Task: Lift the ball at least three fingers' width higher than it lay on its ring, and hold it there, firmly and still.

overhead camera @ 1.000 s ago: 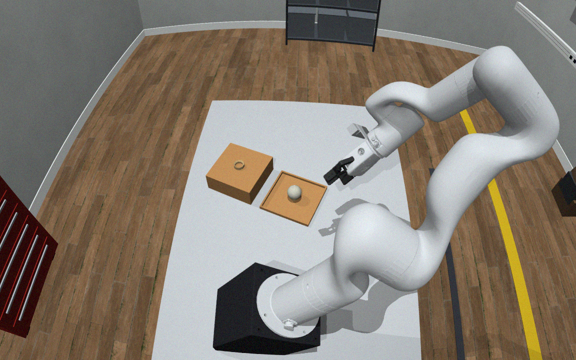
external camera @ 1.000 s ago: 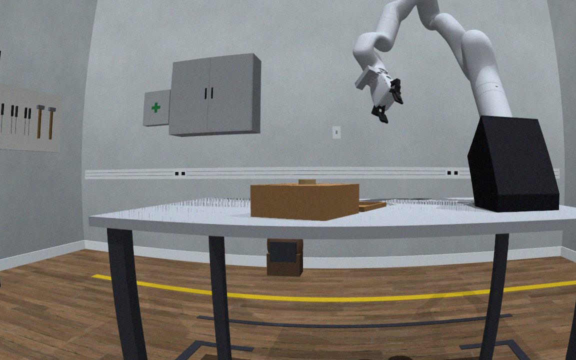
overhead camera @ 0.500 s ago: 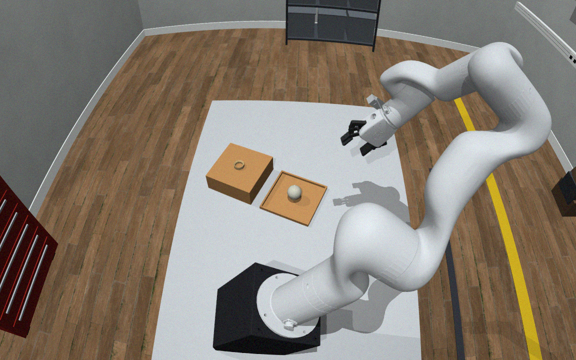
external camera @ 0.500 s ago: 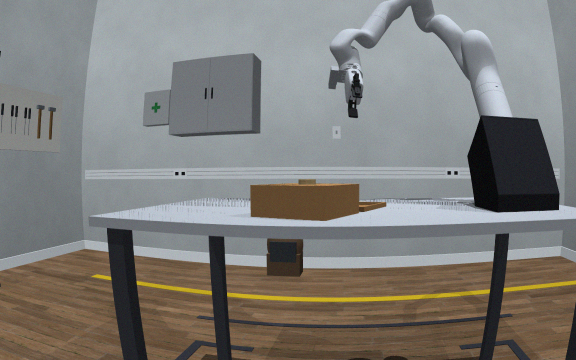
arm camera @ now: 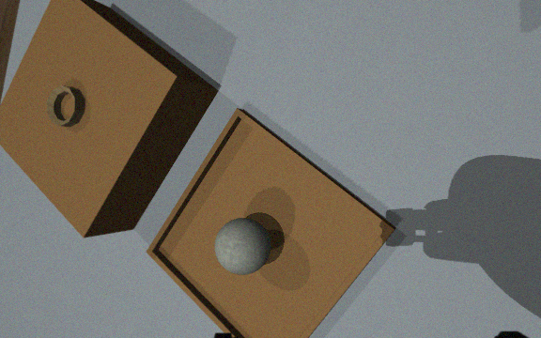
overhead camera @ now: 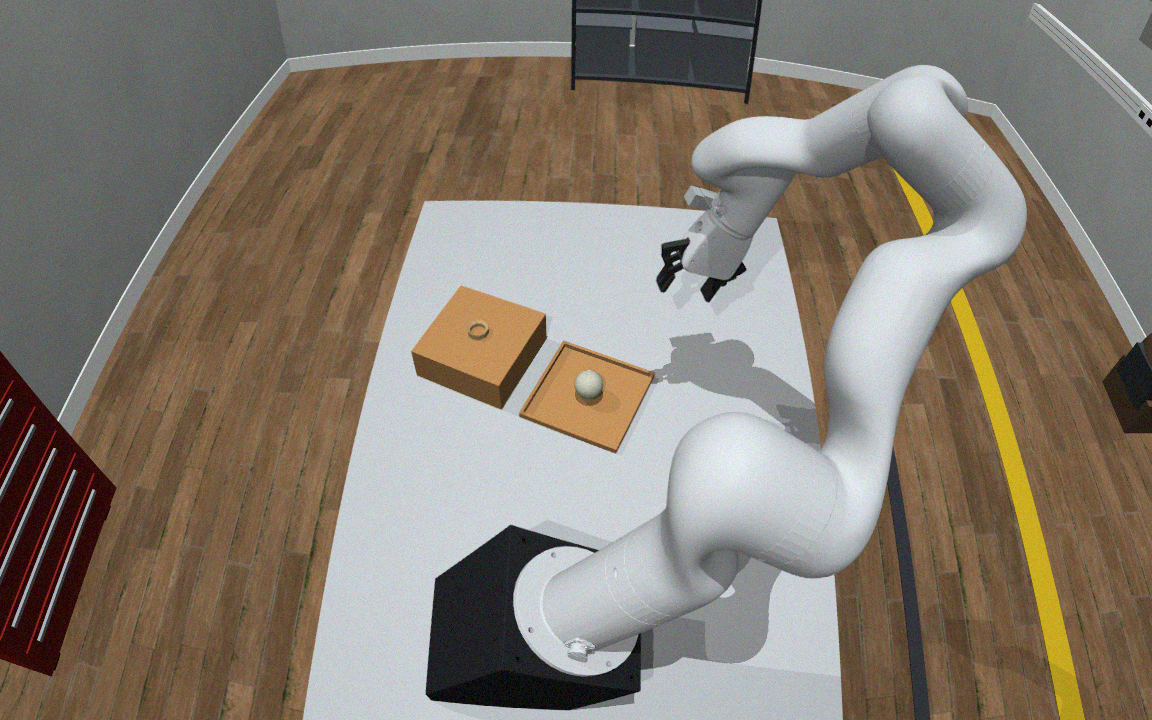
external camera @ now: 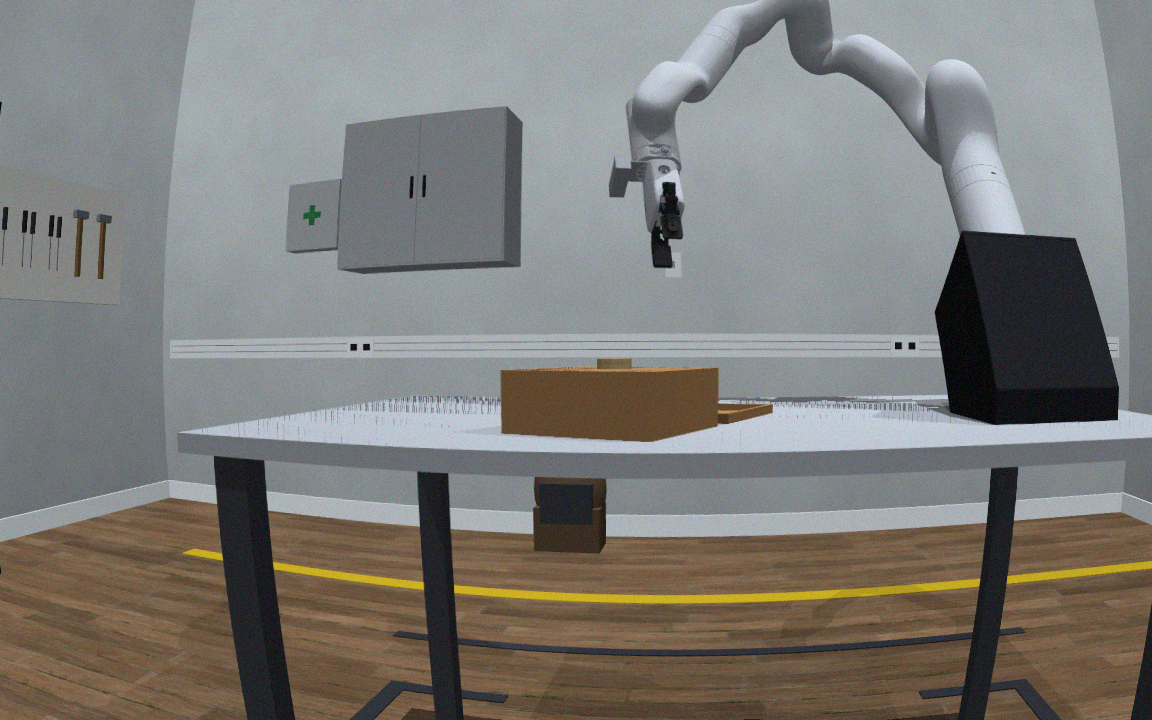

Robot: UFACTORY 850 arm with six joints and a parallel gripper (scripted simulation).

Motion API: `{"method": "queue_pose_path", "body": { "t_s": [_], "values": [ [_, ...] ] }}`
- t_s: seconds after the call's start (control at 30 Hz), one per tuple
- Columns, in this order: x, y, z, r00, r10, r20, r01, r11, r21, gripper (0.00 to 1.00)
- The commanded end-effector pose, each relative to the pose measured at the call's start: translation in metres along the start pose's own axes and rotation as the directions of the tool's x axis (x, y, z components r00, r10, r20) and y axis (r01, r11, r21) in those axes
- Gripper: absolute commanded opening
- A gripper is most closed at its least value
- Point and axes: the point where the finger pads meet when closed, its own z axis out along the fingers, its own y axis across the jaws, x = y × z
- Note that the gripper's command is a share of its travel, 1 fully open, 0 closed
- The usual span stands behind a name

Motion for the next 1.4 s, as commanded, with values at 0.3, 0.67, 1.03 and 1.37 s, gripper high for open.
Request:
{"method": "queue_pose_path", "body": {
  "t_s": [0.3, 0.67, 1.03, 1.37],
  "values": [
    [0.004, -0.081, 0.15, 0.81, -0.546, 0.213, 0.583, 0.789, -0.195, 1.0],
    [0.002, -0.096, 0.171, 0.598, -0.731, 0.33, 0.802, 0.545, -0.246, 1.0],
    [0.002, -0.094, 0.175, 0.598, -0.731, 0.33, 0.802, 0.545, -0.246, 1.0],
    [-0.001, -0.056, 0.263, 0.597, -0.731, 0.329, 0.802, 0.546, -0.243, 1.0]
  ]
}}
